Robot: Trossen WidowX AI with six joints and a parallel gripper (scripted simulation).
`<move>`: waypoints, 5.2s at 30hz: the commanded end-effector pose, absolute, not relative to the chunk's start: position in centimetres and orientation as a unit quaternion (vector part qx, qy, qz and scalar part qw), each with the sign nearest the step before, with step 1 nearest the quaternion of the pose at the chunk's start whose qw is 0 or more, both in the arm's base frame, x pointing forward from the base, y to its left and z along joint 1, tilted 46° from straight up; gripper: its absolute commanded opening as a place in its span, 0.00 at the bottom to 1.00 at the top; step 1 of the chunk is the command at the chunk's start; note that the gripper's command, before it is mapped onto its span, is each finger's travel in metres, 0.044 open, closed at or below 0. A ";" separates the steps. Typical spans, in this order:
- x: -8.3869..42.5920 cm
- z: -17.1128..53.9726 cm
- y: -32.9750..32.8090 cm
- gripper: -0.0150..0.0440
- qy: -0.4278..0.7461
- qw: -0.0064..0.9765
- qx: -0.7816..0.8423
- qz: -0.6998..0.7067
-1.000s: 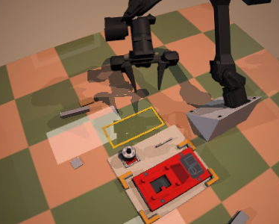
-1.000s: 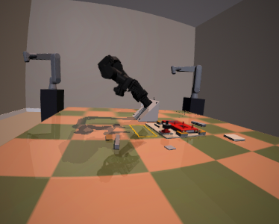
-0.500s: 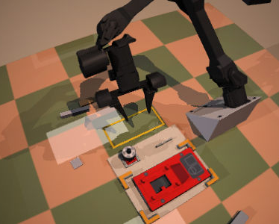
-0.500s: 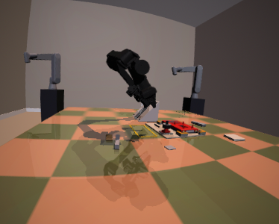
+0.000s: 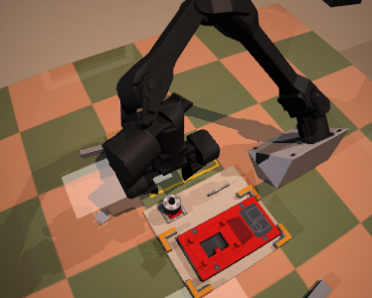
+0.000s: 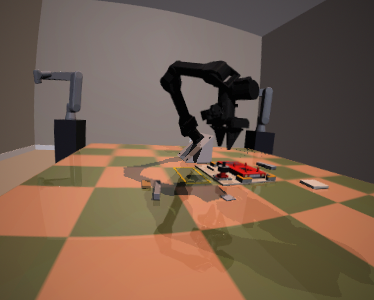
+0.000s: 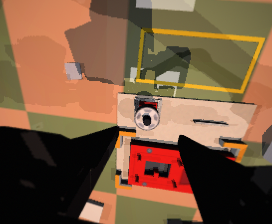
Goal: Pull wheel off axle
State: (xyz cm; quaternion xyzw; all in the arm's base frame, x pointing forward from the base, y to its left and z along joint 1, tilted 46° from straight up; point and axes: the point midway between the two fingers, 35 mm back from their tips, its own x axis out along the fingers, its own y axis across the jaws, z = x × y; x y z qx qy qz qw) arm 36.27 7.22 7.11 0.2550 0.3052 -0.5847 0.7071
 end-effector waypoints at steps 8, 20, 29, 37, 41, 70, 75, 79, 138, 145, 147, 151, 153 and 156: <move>36.2 6.4 8.0 0.76 0.288 0.716 0.248 -0.585; 36.9 4.0 5.7 0.76 0.288 0.716 0.248 -0.585; 37.2 1.4 2.8 0.76 0.287 0.717 0.247 -0.586; 37.3 1.5 2.9 0.58 0.287 0.714 0.251 -0.587; 37.3 1.5 2.9 0.54 0.287 0.714 0.251 -0.587; 37.2 2.0 3.4 0.25 0.287 0.715 0.251 -0.586; 37.2 2.1 3.5 0.25 0.287 0.715 0.251 -0.586; 37.1 2.2 3.6 0.25 0.287 0.715 0.250 -0.586; 36.8 3.6 5.0 0.25 0.287 0.716 0.249 -0.586; 36.8 3.7 5.2 0.25 0.287 0.716 0.248 -0.586; 36.8 3.8 5.2 0.25 0.287 0.716 0.248 -0.586; 36.7 3.9 5.3 0.25 0.287 0.716 0.248 -0.585; 36.7 3.9 5.3 0.25 0.287 0.716 0.248 -0.585; 36.7 4.0 5.4 0.25 0.287 0.716 0.248 -0.585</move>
